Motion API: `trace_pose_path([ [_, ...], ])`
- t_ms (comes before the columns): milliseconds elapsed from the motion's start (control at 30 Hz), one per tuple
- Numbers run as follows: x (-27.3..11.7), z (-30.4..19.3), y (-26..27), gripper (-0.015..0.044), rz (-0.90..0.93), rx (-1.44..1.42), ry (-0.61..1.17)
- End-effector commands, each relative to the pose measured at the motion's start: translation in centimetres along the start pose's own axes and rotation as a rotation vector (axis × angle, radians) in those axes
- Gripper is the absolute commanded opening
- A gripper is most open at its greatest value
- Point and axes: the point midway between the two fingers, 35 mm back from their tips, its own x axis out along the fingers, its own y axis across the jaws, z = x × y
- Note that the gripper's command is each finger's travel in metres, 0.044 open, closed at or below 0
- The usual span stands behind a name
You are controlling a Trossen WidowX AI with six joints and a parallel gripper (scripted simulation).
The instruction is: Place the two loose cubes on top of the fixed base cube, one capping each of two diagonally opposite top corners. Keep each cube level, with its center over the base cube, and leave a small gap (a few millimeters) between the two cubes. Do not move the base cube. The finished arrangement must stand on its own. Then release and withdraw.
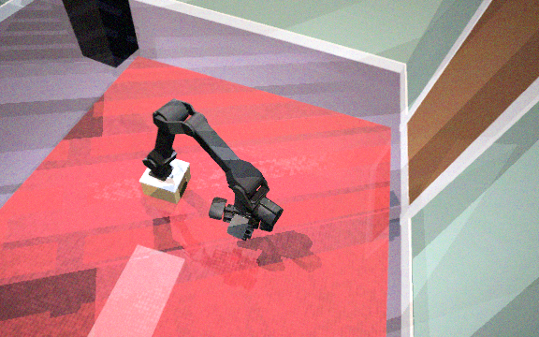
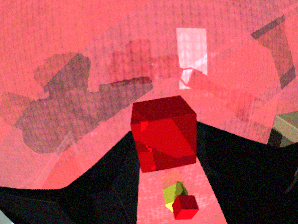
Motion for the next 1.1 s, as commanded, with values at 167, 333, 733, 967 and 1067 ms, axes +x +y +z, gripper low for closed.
trace_pose_path([
  [167, -0.3, -2.8, 0.8, 0.0105, 0.006, -0.299, 0.001],
  [333, -0.3, -4.4, 1.1, 0.0105, 0.007, -0.474, 0.002],
  [733, -0.2, -8.3, 1.6, 0.0105, 0.009, -0.894, 0.004],
  [967, -0.1, -10.5, 1.6, 0.0105, 0.01, -1.14, 0.004],
  [1067, -0.1, -11.4, 1.6, 0.0105, 0.011, -1.245, 0.005],
])
